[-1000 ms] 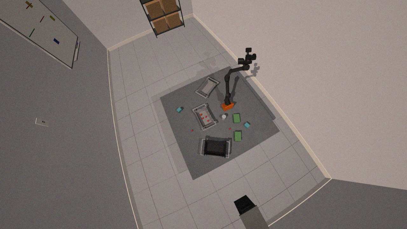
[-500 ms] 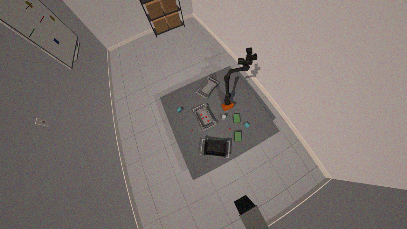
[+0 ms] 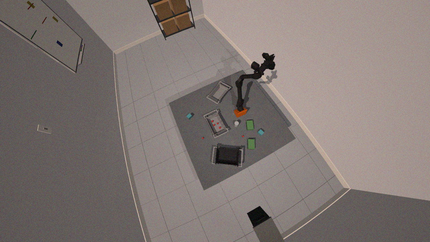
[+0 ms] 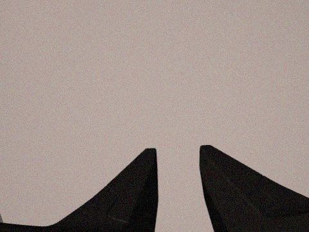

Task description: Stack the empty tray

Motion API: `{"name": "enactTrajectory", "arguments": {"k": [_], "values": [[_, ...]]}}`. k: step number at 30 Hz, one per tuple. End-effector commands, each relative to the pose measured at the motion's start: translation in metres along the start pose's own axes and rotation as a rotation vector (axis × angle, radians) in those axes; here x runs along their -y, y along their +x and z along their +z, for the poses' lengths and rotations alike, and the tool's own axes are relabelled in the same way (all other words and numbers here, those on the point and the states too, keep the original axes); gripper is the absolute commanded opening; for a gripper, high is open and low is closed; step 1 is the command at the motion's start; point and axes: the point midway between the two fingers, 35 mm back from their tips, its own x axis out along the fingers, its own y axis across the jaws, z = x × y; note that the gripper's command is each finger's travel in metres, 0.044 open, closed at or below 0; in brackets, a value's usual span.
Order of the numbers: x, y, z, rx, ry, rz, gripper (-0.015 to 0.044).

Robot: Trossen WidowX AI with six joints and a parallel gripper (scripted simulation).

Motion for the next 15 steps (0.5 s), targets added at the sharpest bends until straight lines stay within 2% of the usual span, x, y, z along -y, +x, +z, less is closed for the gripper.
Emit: {"name": "enactTrajectory", "arguments": {"k": [1, 7, 15], "values": [[-0.018, -0.036, 0.052, 0.193, -0.068, 0.043, 0.0084], [-0.048, -0.094, 0.105, 0.446, -0.171, 0.085, 0.0084], [-0.075, -0.163, 0.134, 0.652, -0.244, 0.097, 0.0084]]}}
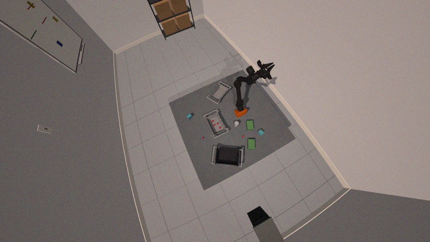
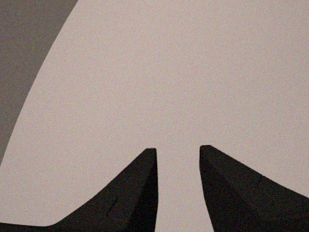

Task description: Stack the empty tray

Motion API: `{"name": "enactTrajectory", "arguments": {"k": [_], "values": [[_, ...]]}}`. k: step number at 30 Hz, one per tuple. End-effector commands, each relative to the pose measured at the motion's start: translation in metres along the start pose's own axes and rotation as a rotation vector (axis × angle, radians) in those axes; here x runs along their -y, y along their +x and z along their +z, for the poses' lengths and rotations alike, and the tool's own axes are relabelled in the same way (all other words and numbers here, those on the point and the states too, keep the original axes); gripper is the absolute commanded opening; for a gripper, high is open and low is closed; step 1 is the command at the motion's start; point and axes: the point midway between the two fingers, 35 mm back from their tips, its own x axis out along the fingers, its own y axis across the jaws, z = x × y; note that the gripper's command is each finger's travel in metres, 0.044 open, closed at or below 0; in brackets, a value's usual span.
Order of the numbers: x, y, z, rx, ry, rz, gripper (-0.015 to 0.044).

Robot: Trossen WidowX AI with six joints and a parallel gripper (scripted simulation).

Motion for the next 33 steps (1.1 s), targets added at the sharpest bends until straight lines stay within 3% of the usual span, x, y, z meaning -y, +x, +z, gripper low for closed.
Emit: {"name": "enactTrajectory", "arguments": {"k": [1, 9, 19, 26, 33], "values": [[-0.010, -0.018, 0.031, 0.115, -0.054, 0.009, 0.0084], [-0.031, -0.086, 0.132, 0.491, -0.216, -0.017, 0.0084], [-0.054, -0.226, 0.233, 1.002, -0.396, -0.176, 0.0084], [-0.061, -0.344, 0.269, 1.333, -0.467, -0.379, 0.0084], [-0.059, -0.467, 0.273, 1.618, -0.466, -0.661, 0.0084]]}}
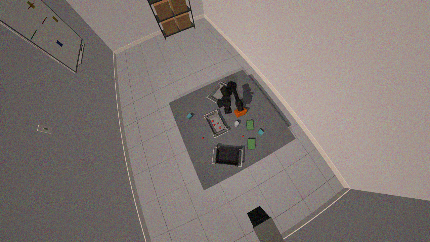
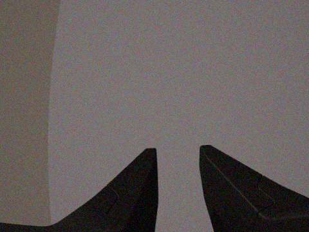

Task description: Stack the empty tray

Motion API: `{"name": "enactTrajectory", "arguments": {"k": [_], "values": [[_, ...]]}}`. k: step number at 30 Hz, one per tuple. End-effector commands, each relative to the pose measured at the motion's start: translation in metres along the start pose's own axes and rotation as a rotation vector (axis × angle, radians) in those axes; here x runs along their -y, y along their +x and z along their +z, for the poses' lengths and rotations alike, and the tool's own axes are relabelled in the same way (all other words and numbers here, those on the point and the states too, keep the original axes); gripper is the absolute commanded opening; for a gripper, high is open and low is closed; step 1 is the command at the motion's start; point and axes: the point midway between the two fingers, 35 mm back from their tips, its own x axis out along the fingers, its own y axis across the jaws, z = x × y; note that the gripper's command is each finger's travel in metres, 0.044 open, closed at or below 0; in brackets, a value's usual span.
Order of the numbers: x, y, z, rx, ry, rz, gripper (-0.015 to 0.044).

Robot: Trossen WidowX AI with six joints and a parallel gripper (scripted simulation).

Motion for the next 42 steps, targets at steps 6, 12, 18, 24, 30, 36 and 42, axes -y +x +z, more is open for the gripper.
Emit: {"name": "enactTrajectory", "arguments": {"k": [6, 12, 18, 24, 30, 36, 42], "values": [[0.110, -0.027, 0.120, 0.240, -0.186, -0.420, 0.0084], [0.179, -0.074, 0.184, 0.309, -0.292, -0.733, 0.0084], [0.243, -0.139, 0.231, 0.292, -0.380, -1.068, 0.0084], [0.298, -0.220, 0.261, 0.164, -0.436, -1.411, 0.0084], [0.339, -0.308, 0.271, -0.083, -0.451, -1.713, 0.0084], [0.360, -0.372, 0.268, -0.339, -0.435, -1.883, 0.0084], [0.360, -0.372, 0.268, -0.339, -0.435, -1.883, 0.0084]]}}
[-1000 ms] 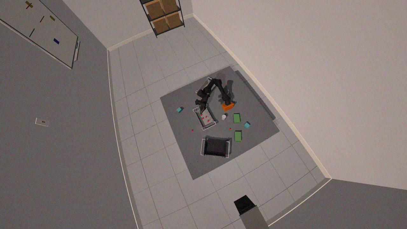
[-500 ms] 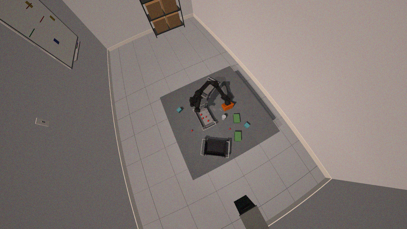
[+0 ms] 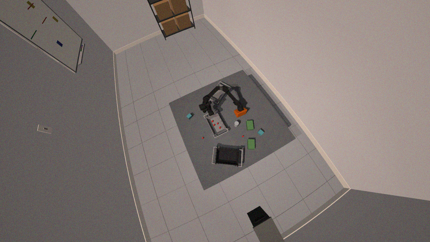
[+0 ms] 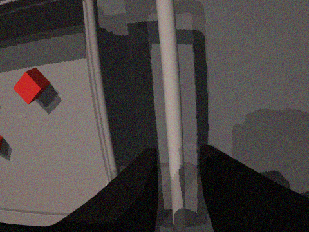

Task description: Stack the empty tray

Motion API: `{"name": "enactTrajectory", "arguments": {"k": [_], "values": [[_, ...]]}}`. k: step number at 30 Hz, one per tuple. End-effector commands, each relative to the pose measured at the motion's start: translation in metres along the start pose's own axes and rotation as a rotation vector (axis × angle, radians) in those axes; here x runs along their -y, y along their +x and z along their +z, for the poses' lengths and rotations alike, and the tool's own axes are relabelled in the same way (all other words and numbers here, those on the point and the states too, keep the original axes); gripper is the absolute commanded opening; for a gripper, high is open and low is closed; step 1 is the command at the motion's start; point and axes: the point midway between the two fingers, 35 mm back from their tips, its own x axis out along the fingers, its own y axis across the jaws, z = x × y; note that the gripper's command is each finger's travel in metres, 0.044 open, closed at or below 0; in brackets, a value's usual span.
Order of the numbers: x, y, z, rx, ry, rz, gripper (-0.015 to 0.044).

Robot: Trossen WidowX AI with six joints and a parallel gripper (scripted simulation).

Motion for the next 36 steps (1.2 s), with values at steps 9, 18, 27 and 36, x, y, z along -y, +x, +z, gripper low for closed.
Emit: {"name": "enactTrajectory", "arguments": {"k": [9, 18, 27, 36], "values": [[0.000, 0.021, -0.001, -0.016, -0.029, -0.011, 0.0084], [0.001, 0.059, -0.003, -0.016, -0.029, -0.014, 0.0084], [-0.002, 0.057, -0.003, -0.016, -0.029, -0.014, 0.0084], [-0.022, 0.032, -0.003, -0.016, -0.030, -0.012, 0.0084]]}}
